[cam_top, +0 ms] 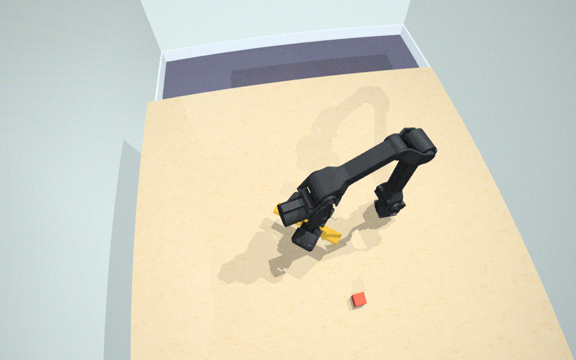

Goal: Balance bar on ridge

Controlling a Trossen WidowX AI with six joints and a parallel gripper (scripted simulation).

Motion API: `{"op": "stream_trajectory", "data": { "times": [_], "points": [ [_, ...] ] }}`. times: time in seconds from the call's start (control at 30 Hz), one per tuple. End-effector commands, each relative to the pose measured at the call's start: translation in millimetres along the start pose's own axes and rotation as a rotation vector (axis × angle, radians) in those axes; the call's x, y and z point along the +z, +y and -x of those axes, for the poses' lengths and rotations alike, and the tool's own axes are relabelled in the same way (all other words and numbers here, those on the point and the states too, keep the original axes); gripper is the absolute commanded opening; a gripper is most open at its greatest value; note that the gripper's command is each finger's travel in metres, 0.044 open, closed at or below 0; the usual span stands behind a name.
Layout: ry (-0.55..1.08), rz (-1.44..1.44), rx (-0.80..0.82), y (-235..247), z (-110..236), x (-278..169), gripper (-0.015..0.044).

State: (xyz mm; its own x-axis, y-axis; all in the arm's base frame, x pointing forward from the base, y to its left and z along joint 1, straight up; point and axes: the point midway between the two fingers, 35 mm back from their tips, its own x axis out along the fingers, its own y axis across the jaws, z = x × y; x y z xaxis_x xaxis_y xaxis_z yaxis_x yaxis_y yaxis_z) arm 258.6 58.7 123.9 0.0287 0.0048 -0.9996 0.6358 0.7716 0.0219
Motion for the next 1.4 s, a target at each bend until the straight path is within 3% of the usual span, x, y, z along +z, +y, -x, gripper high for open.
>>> {"op": "stream_trajectory", "data": {
  "times": [0.0,0.4,1.37],
  "points": [
    [0.002,-0.004,0.0,0,-6,0,0.0],
    [0.002,-0.005,0.0,0,-24,-1,0.0],
    [0.002,-0.005,0.0,0,-26,-1,0.0]
  ]
}}
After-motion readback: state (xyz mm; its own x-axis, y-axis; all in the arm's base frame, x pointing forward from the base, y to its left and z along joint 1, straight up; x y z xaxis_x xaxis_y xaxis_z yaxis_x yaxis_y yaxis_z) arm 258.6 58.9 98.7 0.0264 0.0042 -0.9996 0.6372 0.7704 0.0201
